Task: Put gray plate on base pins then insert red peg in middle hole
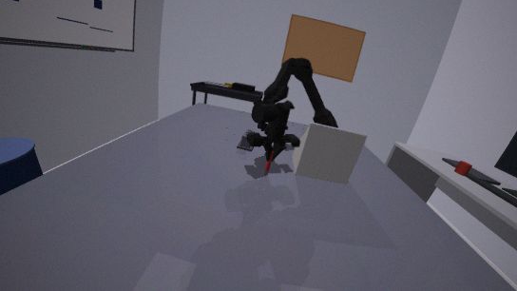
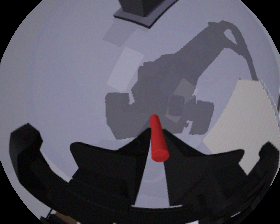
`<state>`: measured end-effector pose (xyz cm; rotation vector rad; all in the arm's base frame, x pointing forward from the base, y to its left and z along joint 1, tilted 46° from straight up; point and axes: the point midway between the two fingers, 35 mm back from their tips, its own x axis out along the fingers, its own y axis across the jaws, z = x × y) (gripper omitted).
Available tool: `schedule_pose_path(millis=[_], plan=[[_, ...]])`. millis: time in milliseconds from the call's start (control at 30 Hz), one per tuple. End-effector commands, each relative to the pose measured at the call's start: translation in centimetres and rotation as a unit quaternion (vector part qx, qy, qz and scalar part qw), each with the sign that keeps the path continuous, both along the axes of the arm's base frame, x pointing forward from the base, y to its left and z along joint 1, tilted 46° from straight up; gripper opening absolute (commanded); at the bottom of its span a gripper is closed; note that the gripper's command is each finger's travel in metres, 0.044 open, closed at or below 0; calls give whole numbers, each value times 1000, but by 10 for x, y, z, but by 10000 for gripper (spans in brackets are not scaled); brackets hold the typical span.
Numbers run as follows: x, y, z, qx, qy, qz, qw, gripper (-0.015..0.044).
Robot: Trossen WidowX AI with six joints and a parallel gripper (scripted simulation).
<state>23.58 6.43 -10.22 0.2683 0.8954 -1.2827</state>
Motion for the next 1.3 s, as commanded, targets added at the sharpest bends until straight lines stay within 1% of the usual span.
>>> schedule_pose_path(millis=[0, 633, 1267], plan=[[0, 0, 0, -1, 0, 3, 1000, 0], [1, 2, 2, -1, 0, 3, 1000, 0], [5, 45, 38, 2, 1, 3, 1000, 0]])
